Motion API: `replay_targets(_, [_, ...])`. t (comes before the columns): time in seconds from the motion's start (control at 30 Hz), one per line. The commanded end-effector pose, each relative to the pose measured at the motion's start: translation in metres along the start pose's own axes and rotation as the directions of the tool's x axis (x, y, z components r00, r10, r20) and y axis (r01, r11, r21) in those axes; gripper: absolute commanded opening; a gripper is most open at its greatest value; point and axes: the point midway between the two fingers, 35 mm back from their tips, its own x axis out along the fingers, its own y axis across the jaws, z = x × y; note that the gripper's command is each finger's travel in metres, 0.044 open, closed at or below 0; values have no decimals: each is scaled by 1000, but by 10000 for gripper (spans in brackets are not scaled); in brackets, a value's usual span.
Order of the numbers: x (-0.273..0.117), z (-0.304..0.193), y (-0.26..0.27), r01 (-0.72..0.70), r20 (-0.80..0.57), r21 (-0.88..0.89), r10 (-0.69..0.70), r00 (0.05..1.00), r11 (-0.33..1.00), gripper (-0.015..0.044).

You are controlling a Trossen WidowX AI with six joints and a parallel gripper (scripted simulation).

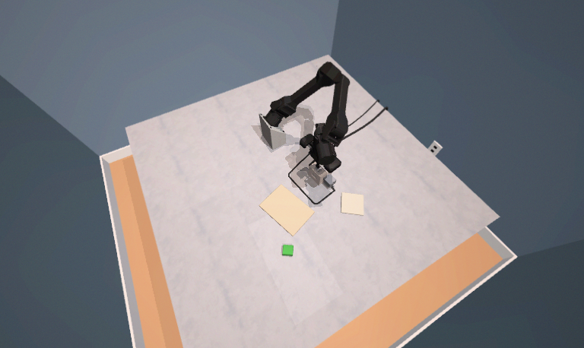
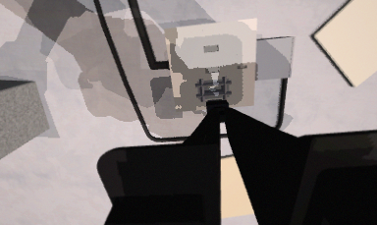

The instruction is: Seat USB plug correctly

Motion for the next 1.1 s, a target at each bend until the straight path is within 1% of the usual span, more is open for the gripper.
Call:
replay_targets(0.0, [1,1,0,0,7,-2,0,1000,1000,0])
replay_targets(1.07, [4,2,0,0,34,-5,0,999,1000,0])
